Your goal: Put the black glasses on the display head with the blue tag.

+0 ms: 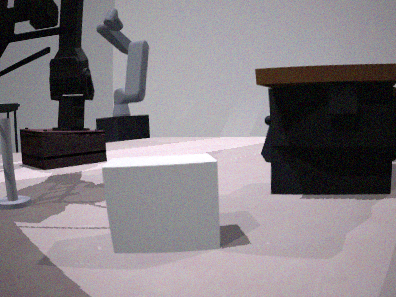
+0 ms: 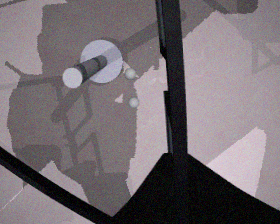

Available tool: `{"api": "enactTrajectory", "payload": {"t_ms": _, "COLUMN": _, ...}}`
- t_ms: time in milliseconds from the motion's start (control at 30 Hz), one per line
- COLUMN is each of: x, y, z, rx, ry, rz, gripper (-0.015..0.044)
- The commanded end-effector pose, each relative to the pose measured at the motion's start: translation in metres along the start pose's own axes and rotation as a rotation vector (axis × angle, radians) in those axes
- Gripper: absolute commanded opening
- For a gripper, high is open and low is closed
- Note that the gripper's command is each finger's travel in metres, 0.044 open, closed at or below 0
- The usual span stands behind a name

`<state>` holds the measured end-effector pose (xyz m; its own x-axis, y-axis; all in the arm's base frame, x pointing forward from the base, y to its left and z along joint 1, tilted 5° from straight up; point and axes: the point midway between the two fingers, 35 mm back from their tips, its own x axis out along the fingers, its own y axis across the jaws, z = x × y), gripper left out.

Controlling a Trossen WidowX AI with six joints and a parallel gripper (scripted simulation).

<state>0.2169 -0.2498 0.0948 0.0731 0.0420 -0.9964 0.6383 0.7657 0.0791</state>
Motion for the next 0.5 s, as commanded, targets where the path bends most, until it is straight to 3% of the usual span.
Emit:
{"api": "enactTrajectory", "payload": {"t_ms": 0, "x": -0.001, "y": 0.007, "z": 0.015, "rx": 0.003, "ry": -0.006, "rz": 0.001, "gripper": 0.0}}
{"api": "enactTrajectory", "payload": {"t_ms": 233, "x": 0.005, "y": 0.008, "z": 0.018, "rx": 0.003, "ry": -0.006, "rz": 0.001, "gripper": 0.0}}
{"api": "enactTrajectory", "payload": {"t_ms": 467, "x": 0.04, "y": 0.008, "z": 0.019, "rx": 0.003, "ry": -0.006, "rz": 0.001, "gripper": 0.0}}
